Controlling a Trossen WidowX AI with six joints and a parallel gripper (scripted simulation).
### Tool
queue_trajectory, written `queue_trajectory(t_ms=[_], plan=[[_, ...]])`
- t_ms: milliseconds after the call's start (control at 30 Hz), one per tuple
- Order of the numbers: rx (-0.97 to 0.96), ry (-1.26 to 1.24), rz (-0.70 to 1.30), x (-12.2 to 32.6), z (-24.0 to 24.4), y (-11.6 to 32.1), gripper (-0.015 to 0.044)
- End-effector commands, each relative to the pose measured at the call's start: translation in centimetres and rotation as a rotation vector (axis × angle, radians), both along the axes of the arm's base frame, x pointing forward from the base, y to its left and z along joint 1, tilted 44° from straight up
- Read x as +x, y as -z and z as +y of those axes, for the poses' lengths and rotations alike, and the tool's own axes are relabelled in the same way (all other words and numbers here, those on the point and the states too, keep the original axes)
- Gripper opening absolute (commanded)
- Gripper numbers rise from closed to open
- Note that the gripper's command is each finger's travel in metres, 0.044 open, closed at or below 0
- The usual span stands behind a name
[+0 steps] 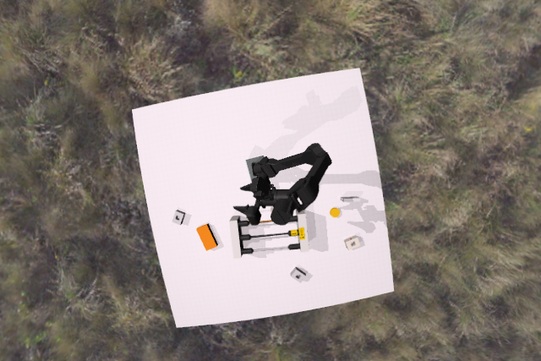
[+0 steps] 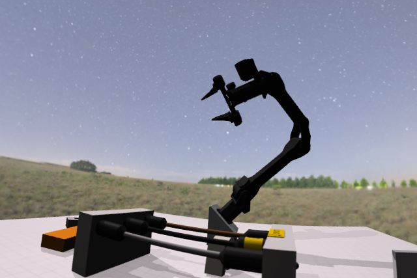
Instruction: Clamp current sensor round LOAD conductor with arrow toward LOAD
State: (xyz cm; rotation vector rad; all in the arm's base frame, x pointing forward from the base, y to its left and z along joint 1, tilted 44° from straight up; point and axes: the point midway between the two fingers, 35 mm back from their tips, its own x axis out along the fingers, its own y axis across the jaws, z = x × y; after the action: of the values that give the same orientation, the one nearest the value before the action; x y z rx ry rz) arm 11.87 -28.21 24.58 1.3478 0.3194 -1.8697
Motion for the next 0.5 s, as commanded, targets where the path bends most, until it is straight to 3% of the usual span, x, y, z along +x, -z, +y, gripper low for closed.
queue_trajectory(t_ms=[0, 233, 467], plan=[[-0.005, -0.015, -0.003, 0.3, 0.0, 0.0, 0.0426], [-0.237, -0.607, -0.091, 10.1, 3.4, -0.6, 0.044], [-0.597, -1.215, -0.179, 18.2, 11.6, -2.9, 0.044]])
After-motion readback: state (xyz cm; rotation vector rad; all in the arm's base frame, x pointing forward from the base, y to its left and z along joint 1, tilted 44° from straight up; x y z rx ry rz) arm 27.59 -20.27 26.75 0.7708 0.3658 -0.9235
